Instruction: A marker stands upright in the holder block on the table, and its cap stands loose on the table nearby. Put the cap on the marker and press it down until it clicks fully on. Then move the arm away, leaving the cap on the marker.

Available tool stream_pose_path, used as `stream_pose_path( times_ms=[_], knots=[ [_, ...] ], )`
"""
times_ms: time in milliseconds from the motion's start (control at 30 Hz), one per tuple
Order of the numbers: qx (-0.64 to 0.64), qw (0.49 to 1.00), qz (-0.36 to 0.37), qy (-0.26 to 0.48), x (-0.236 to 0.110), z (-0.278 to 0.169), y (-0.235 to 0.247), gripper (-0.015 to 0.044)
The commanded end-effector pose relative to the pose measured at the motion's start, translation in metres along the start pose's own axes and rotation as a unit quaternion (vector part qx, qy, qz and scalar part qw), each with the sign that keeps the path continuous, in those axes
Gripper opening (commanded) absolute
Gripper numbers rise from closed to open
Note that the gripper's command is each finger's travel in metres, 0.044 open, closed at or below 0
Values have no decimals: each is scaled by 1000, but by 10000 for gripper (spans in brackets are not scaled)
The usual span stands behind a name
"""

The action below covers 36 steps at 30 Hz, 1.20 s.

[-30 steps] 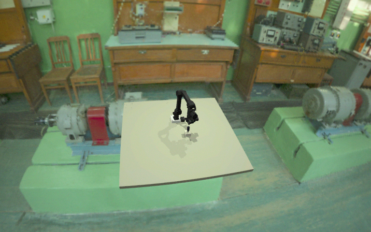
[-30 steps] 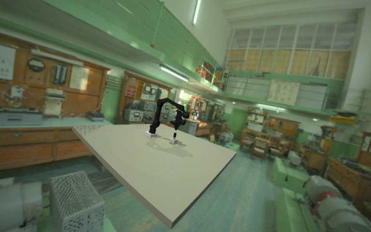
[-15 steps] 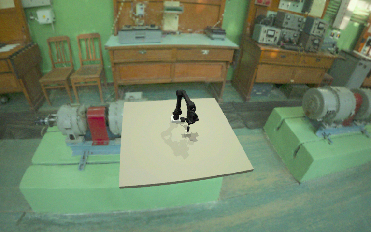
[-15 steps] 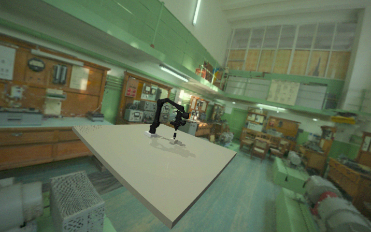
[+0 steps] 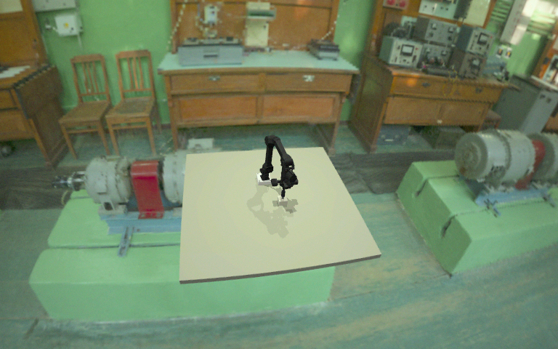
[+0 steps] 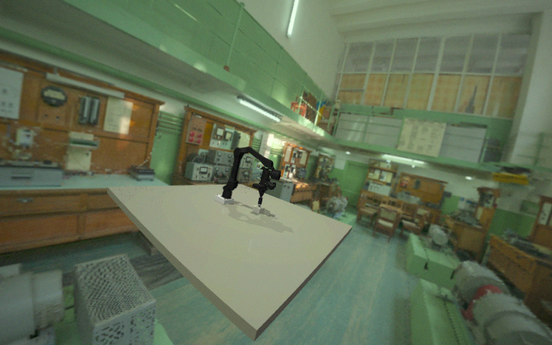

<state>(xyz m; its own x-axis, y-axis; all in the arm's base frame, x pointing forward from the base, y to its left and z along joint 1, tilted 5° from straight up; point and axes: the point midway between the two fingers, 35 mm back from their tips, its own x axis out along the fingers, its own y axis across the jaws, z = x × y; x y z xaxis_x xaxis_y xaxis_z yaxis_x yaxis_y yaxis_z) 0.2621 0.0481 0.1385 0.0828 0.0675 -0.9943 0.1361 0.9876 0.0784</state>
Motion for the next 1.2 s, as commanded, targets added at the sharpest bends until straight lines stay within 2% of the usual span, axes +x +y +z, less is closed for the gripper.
stream_pose_path(
  times_ms=[0,200,433,700,867,1167],
  knots=[
    [0,1000,-2,-1,6,0,-1,0],
    [0,1000,-2,-1,13,1,0,0],
    [-1,1000,1,-3,6,2,0,0],
    [-1,1000,0,-2,-74,2,1,0],
    [-1,1000,0,-2,-81,1,1,0],
    [-1,1000,0,-2,-81,1,1,236]
  ],
)
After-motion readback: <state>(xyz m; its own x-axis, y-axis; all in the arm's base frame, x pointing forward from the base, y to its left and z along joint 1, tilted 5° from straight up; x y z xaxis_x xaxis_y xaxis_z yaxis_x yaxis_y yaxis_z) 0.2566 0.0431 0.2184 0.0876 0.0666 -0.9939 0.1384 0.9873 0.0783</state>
